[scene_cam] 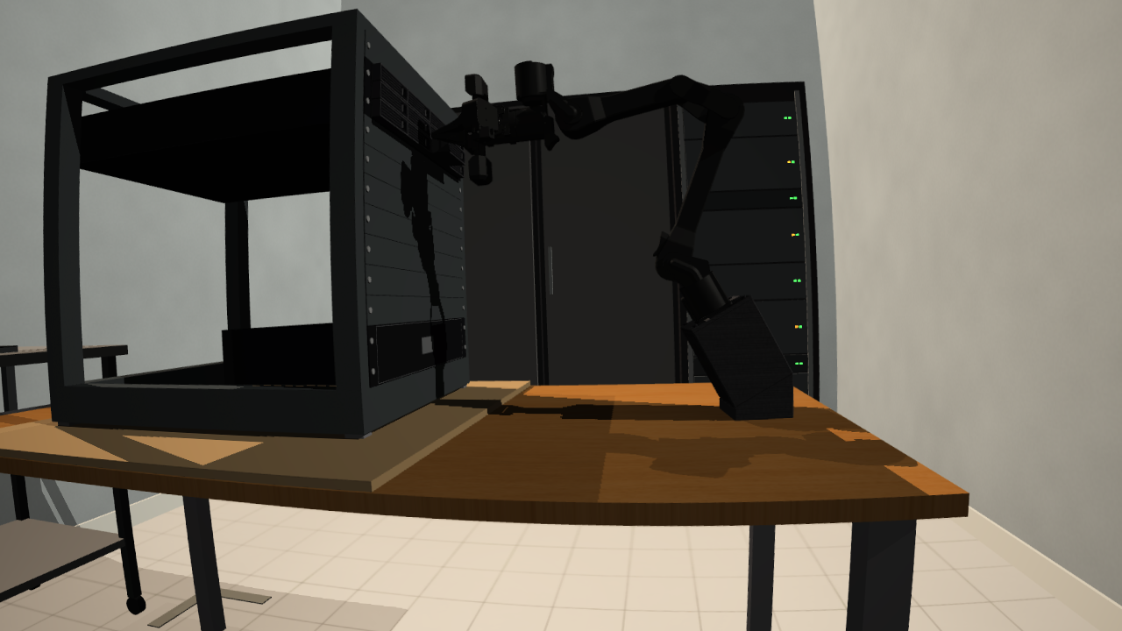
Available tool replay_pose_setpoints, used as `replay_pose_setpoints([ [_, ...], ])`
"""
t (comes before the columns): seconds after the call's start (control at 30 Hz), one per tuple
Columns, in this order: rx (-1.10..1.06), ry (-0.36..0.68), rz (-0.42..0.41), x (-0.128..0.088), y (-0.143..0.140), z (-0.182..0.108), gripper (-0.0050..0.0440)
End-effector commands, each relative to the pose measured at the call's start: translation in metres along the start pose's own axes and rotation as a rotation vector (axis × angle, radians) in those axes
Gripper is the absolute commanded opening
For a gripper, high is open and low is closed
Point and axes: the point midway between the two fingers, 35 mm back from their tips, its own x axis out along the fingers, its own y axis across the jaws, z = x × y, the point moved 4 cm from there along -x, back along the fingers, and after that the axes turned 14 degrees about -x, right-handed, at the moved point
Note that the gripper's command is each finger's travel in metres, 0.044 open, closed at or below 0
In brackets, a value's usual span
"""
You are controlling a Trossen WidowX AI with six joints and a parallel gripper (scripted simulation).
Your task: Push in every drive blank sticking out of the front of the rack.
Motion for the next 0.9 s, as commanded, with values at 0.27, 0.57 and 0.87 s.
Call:
replay_pose_setpoints([
  [0.27, -0.003, 0.005, -0.029, 0.0083, -0.0121, -0.0019, -0.005],
  [0.57, -0.003, 0.005, -0.029, 0.0091, -0.0122, -0.0019, -0.005],
  [0.87, -0.003, 0.005, -0.029, 0.0091, -0.0122, -0.0019, -0.005],
])
